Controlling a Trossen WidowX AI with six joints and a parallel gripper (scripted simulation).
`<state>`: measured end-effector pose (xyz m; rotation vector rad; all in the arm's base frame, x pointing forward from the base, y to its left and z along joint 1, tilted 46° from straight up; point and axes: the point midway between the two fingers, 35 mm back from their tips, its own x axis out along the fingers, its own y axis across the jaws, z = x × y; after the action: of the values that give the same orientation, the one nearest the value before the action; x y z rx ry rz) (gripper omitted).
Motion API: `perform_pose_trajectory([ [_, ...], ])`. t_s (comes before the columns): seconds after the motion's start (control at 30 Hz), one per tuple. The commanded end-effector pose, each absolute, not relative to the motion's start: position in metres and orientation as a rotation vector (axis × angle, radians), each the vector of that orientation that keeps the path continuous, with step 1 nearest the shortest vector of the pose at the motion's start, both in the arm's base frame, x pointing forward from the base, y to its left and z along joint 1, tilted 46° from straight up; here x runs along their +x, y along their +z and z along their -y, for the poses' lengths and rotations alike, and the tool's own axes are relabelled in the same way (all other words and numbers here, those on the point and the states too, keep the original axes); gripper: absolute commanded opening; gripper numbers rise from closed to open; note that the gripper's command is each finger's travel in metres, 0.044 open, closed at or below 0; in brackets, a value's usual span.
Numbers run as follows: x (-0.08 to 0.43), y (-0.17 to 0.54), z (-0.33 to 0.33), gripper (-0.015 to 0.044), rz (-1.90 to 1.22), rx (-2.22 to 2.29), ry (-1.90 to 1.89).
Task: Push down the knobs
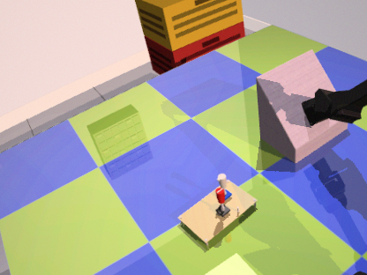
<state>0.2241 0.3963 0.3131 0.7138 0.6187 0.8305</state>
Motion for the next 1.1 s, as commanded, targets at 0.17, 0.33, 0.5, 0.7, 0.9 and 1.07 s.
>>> perform_pose_trajectory([
  [0.17, 0.273, 0.274, -0.369, 0.0, -0.635, 0.43, 0.765],
  [0.33, 0.299, 0.249, -0.346, 0.0, -0.668, 0.278, 0.733],
  [0.5, 0.325, 0.222, -0.315, 0.0, -0.721, 0.119, 0.709],
  [0.7, 0.354, 0.193, -0.27, 0.0, -0.791, -0.027, 0.673],
  [0.9, 0.371, 0.169, -0.232, 0.0, -0.859, -0.134, 0.669],
  [1.07, 0.379, 0.144, -0.19, 0.0, -0.947, -0.254, 0.733],
])
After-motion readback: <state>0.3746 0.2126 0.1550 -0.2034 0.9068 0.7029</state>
